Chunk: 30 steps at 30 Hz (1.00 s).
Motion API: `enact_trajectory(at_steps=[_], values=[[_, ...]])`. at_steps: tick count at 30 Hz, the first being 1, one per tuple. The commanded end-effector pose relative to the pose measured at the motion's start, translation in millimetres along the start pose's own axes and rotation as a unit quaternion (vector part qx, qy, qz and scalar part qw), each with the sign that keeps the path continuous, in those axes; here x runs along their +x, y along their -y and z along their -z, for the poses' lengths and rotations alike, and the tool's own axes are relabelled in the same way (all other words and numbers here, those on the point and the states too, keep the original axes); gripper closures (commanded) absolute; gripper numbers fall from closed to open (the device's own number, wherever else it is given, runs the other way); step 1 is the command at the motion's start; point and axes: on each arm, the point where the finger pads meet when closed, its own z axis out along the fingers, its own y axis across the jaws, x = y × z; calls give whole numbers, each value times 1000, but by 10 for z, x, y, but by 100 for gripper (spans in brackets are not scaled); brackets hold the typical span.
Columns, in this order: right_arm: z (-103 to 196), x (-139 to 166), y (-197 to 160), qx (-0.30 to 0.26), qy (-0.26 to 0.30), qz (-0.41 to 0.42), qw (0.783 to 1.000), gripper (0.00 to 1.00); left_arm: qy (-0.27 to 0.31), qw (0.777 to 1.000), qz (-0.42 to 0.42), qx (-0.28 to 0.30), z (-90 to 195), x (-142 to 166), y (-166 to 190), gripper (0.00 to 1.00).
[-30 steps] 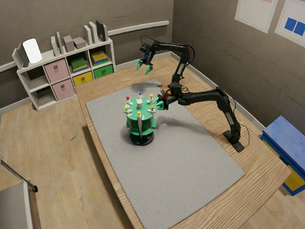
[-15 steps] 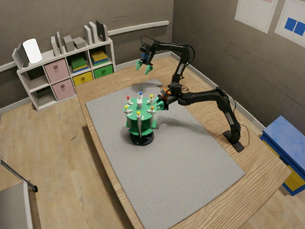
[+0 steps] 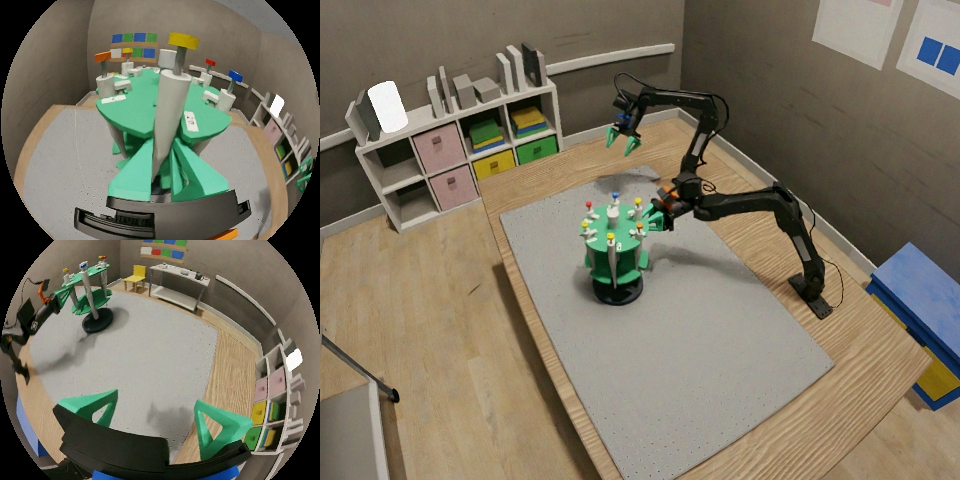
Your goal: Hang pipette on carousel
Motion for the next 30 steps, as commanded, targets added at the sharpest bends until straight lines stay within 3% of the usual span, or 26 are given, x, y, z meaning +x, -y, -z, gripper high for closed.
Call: enact_trajectory(at_steps=[1, 17, 18, 22, 27, 28, 30], values=[[12, -45, 36, -1, 11, 4, 1000, 0, 34, 998, 47, -17, -14, -500, -149, 88], [12, -45, 36, -1, 11, 4, 1000, 0, 34, 998, 47, -17, -14, -500, -149, 88], [12, -45, 36, -1, 11, 4, 1000, 0, 16, 999, 22, -26, 19, -251, 6, 88], [12, -45, 36, -1, 11, 4, 1000, 0, 14, 995, 25, -99, 25, -249, 2, 88], [12, -45, 36, -1, 11, 4, 1000, 0, 14, 992, 28, -124, -54, -247, -93, 88], [12, -45, 36, -1, 11, 4, 1000, 0, 22, 991, 44, -123, -13, -451, -152, 88], [12, -45, 36, -1, 11, 4, 1000, 0, 22, 991, 44, -123, -13, -451, -152, 88]])
